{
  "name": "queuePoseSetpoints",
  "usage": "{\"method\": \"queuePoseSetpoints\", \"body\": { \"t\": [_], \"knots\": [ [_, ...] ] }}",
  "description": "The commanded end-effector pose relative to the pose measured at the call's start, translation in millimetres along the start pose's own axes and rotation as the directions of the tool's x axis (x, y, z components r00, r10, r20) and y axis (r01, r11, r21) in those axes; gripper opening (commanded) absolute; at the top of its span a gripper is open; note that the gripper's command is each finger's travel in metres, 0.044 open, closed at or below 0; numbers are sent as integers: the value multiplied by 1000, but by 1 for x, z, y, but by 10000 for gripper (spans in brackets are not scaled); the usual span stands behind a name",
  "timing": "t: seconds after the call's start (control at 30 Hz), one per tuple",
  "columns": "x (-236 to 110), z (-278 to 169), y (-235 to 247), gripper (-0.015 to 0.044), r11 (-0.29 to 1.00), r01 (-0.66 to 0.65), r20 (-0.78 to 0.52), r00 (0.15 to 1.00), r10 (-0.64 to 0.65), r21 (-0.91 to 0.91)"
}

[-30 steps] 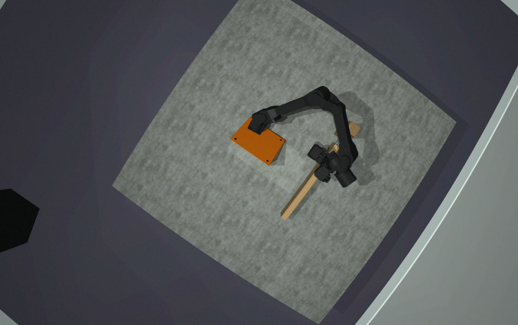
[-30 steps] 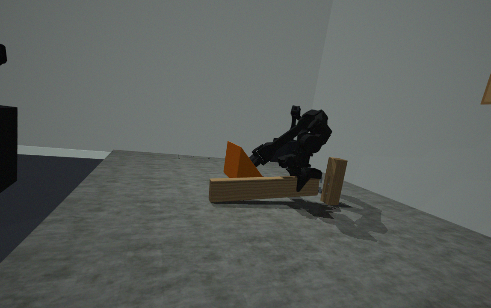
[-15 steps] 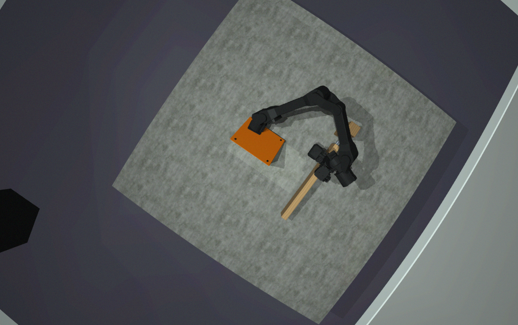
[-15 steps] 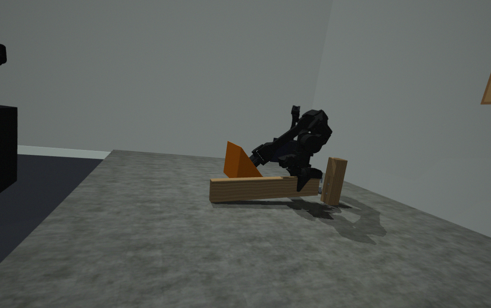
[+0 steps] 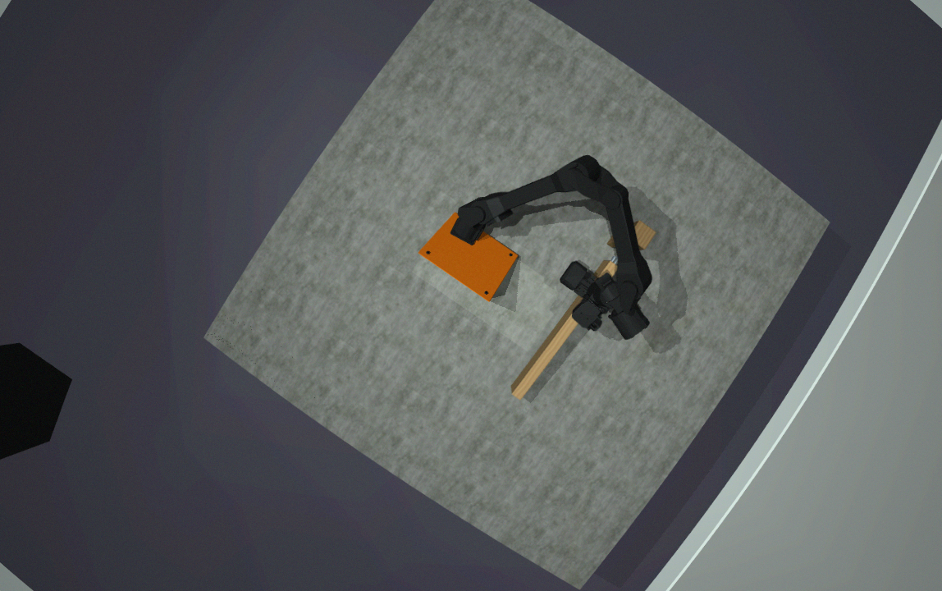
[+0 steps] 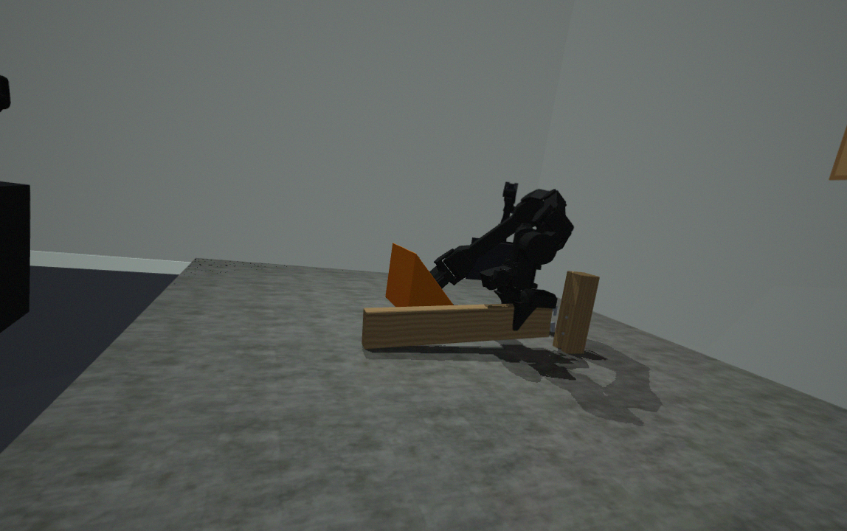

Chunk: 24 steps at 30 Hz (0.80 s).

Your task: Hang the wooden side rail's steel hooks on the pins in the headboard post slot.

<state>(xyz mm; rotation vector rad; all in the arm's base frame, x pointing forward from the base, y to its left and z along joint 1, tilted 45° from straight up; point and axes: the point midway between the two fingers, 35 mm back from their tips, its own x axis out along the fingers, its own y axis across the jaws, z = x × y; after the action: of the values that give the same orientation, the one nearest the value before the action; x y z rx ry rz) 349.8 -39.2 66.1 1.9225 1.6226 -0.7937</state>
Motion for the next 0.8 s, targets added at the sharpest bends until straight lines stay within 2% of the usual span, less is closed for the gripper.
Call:
{"method": "queuePoseSetpoints", "body": {
  "t": [0.0,0.77],
  "knots": [
    [-3,-1,1,0,1000,-10,3,1000,10,2],
    [-3,-4,0,0,1000,-10,2,1000,10,3]
  ]
}}
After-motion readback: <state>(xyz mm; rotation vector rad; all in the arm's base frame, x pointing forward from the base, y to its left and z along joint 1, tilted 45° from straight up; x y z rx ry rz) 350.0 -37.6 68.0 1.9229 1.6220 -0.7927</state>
